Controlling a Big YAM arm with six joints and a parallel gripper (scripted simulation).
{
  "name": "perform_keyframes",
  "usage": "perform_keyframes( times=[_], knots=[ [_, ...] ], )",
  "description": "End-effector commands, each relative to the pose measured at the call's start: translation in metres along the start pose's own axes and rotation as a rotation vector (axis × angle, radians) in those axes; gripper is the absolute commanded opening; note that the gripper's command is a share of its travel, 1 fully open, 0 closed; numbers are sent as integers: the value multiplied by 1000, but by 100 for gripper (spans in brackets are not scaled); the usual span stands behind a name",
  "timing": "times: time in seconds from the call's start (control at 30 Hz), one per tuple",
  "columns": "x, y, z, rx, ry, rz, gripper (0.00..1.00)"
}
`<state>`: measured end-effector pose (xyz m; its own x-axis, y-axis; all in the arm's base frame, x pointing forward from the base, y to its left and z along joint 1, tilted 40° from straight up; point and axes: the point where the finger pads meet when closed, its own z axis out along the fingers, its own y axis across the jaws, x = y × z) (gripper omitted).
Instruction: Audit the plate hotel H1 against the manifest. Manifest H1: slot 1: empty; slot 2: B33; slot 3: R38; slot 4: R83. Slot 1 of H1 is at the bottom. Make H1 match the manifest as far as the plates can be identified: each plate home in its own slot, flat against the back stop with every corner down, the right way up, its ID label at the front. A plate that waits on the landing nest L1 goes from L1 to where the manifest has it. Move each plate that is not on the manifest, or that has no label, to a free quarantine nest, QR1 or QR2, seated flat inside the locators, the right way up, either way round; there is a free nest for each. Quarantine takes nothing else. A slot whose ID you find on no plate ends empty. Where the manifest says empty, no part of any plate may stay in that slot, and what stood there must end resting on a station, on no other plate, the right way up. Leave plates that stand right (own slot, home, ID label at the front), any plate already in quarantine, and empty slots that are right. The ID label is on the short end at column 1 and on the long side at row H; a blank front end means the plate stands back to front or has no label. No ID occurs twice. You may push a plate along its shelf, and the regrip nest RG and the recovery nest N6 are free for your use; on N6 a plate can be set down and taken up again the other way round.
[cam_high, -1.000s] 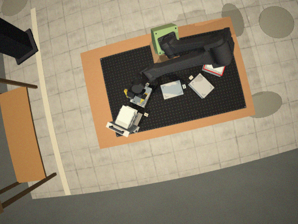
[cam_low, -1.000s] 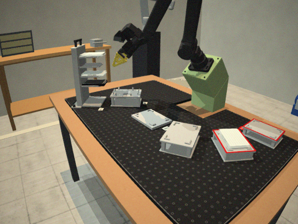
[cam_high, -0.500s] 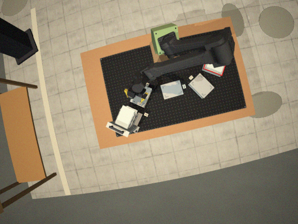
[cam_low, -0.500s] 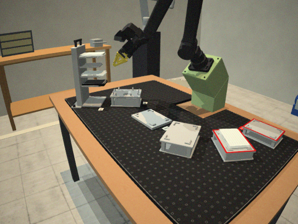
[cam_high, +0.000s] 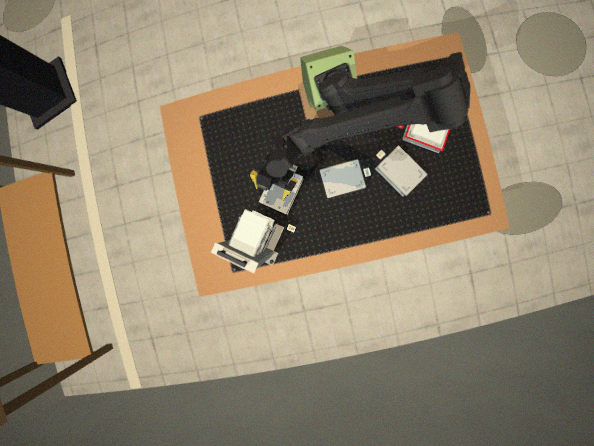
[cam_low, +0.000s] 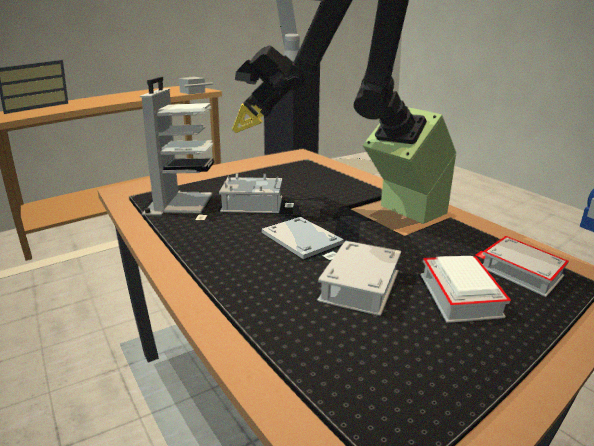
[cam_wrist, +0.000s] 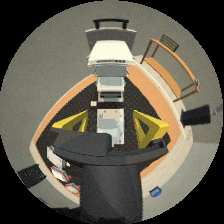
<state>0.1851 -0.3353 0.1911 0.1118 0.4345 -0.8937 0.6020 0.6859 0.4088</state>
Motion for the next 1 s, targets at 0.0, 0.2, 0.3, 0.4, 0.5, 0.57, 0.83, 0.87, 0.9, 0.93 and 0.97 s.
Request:
perform_keyframes(
  times=[0.0, 0.2, 0.3, 0.4, 0.5, 0.57, 0.83, 0.87, 0.9, 0.93, 0.97],
  knots=[
    [4, 3, 5, -9, -4, -4, 100],
    [12, 3, 12, -9, -4, 2, 100],
    [13, 3, 13, -9, -4, 2, 100],
    [17, 3, 16, -10, -4, 2, 100],
    [21, 3, 20, -10, -4, 2, 100],
    [23, 3, 22, -10, -4, 3, 100],
    [32, 3, 30, -10, -3, 3, 100],
    [32, 3, 30, -10, -3, 3, 100],
    [33, 3, 31, -10, -3, 3, 100],
    [34, 3, 32, -10, -3, 4, 100],
    [35, 3, 33, -10, -3, 4, 100]
  ],
)
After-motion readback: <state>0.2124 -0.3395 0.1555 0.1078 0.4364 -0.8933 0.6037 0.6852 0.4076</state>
